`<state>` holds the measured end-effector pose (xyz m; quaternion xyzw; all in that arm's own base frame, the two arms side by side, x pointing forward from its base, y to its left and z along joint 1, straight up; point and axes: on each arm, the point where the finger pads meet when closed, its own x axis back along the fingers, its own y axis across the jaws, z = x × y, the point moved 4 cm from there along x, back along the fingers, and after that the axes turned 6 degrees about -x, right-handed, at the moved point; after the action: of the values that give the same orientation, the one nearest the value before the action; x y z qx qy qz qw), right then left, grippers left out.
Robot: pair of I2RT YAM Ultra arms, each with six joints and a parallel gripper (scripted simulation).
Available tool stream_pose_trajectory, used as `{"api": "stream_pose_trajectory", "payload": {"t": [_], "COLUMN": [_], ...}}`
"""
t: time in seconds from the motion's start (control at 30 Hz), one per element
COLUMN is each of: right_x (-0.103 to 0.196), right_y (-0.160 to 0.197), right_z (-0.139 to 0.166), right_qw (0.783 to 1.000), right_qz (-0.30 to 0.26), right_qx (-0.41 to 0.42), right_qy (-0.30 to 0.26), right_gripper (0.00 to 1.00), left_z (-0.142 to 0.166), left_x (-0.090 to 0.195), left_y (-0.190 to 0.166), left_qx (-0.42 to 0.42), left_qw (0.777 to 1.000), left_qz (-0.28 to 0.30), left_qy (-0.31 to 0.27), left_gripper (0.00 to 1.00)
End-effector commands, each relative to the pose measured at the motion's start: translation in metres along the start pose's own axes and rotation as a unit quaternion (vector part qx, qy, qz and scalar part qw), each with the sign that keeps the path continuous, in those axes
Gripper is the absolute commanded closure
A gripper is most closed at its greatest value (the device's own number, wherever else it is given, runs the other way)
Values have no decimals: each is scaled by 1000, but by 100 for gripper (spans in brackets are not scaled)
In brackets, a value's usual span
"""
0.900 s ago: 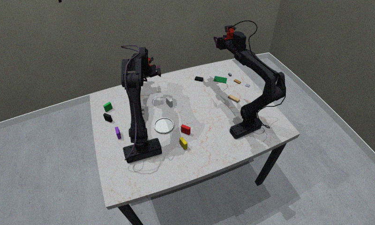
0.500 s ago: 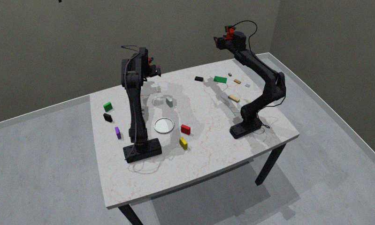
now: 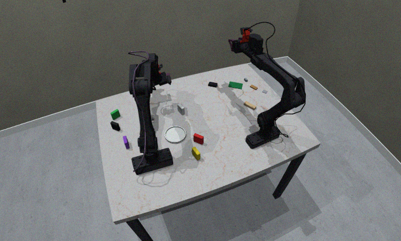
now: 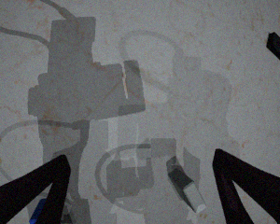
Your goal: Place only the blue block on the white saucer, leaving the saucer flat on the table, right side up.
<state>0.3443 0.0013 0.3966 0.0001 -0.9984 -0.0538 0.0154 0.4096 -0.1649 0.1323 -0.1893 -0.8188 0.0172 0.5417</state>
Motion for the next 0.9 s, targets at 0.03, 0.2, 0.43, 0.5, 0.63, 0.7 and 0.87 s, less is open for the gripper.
{"api": "stream_pose_trajectory", "payload": {"t": [0.03,0.2,0.43,0.5,0.63,0.7,0.87], "right_x": [2,2,2,2,2,2,2], "right_y": [0,0,0,0,0,0,0], "right_z": [-5,-5,-5,-5,-5,-5,-5], "right_qw": [1000,1000,1000,1000,1000,1000,1000], "right_qz": [0,0,0,0,0,0,0], "right_qx": [1,1,1,1,1,1,1], "right_qy": [-8,-8,-8,-8,-8,-8,-8], "right_gripper": [32,32,32,32,32,32,32], "left_z": [16,47,132,155,200,220,244], "left_x": [31,45,80,90,110,119,130], "left_y": [19,33,68,78,95,103,113], "left_qx": [43,74,146,164,189,203,222], "left_qw": [998,994,980,974,964,958,952], "left_qz": [-39,-67,-137,-155,-188,-201,-209], "left_qy": [-39,-39,-22,-20,-17,-17,-24], "left_gripper": [0,0,0,0,0,0,0]}}
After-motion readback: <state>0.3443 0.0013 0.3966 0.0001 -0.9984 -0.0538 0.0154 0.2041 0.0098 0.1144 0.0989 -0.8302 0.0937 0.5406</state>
